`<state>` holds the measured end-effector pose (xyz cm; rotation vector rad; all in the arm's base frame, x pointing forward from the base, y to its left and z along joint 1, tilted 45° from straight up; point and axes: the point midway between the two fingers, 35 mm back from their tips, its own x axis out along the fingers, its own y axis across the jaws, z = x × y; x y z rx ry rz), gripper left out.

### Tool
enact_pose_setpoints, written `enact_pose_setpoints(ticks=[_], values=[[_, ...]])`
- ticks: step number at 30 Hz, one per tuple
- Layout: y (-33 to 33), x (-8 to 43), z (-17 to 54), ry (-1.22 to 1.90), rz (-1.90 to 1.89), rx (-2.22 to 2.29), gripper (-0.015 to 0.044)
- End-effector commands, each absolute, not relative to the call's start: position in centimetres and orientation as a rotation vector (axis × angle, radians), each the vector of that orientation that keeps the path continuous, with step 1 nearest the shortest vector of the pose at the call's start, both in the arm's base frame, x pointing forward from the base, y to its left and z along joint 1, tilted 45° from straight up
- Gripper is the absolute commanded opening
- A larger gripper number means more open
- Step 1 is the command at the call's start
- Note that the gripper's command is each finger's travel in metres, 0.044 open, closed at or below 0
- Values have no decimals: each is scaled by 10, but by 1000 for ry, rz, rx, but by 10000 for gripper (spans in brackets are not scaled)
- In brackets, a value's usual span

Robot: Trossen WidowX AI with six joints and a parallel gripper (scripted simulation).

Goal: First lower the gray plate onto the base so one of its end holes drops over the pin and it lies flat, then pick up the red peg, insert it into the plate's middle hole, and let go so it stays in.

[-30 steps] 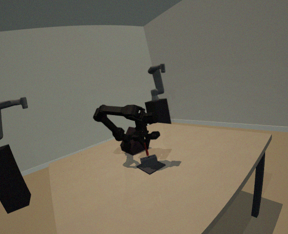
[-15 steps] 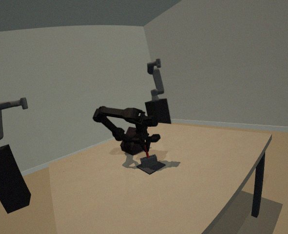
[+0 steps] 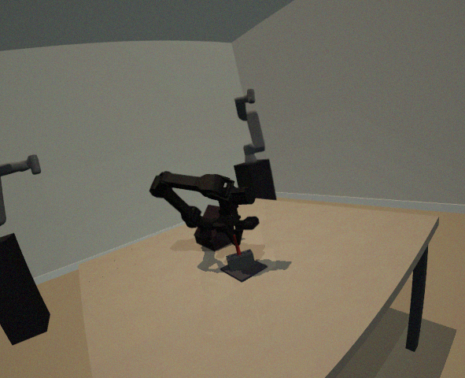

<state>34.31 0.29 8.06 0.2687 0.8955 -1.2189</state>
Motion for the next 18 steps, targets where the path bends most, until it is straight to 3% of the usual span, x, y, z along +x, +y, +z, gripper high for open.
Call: enact_pose_setpoints(ticks=[1,18], values=[[2,342,79,896,-1219,269,0],[2,342,79,893,-1219,272,0]])
